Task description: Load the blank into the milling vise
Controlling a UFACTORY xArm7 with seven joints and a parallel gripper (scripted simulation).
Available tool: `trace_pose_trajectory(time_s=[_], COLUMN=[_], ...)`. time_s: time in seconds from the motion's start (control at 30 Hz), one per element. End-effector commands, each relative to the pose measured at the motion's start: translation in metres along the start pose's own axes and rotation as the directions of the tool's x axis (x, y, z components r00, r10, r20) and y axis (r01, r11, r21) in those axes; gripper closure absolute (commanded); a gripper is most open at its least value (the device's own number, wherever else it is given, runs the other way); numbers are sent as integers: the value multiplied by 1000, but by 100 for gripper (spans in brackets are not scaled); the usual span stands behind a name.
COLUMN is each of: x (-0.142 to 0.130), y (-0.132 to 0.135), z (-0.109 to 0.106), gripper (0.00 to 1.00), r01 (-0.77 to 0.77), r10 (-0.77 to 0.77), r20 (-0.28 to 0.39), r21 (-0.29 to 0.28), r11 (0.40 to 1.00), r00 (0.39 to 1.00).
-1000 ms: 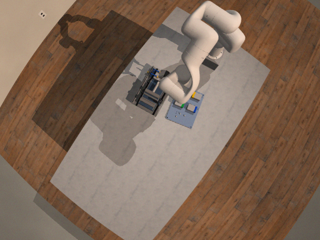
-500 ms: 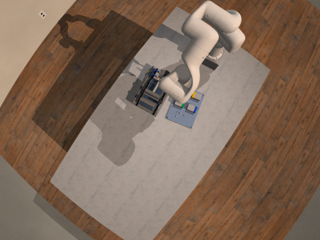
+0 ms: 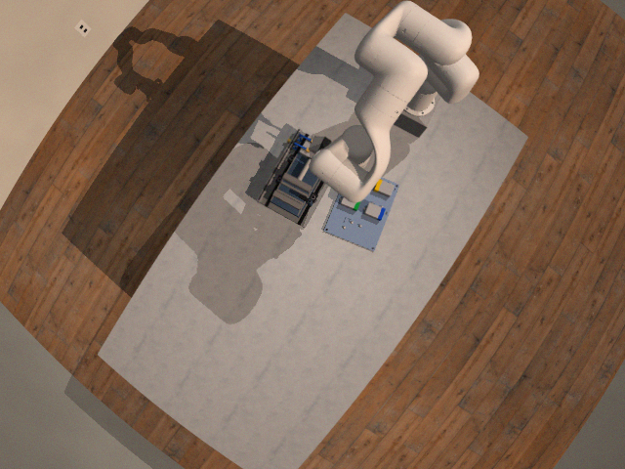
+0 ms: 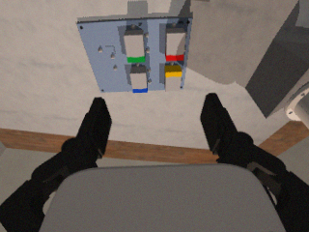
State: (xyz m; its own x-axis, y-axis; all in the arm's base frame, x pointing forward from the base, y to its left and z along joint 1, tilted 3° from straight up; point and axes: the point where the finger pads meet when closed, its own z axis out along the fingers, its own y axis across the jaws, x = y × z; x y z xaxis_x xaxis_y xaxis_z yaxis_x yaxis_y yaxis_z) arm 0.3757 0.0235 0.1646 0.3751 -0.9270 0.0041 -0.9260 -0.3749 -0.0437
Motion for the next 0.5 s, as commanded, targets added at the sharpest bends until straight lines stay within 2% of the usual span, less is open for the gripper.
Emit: trace_pose_trajectory(time_s=[0.0, 0.27, 0.47], x=[0, 0, -22], y=[-1, -1, -1], z=[-2, -2, -4], gripper=[0, 0, 0], r01=[0, 0, 0], r10=[0, 0, 0], r20=[-1, -1, -1], r21=[3, 3, 3], r11=[1000, 1000, 1000], r00=[1000, 1000, 1000])
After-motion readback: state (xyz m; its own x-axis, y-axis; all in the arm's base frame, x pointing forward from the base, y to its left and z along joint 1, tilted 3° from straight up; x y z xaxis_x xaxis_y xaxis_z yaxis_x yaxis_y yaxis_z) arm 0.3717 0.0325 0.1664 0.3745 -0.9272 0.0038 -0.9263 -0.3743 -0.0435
